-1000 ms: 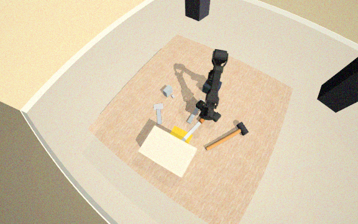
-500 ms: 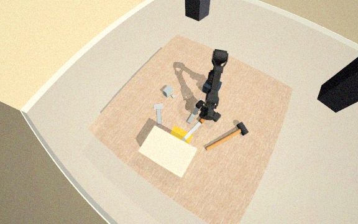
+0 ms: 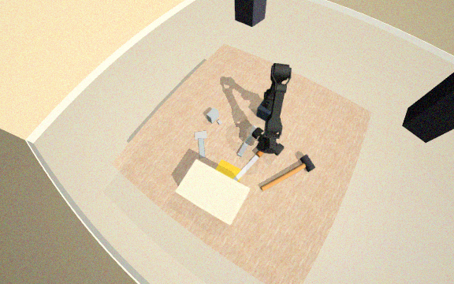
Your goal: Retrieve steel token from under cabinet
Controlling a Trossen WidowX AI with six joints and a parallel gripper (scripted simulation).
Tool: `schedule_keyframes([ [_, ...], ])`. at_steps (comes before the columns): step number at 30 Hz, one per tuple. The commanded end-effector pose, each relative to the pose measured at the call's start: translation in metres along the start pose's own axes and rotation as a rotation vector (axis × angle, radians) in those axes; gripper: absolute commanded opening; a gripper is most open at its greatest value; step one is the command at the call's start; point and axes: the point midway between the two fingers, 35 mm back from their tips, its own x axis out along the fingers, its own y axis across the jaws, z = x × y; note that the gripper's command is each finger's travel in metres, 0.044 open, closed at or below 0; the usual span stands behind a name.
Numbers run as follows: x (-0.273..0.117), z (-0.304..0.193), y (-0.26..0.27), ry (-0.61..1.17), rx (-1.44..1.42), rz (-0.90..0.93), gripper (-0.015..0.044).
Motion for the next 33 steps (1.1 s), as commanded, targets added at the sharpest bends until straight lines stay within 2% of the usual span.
schedule_keyframes([
  [1,-0.001,-0.001,0.006,-0.002,-0.003,0.005,0.0],
  [19,-0.002,-0.019,0.069,0.0,-0.003,0.009,0.0],
  [33,-0.001,-0.009,0.07,-0.001,-0.002,0.009,0.0],
])
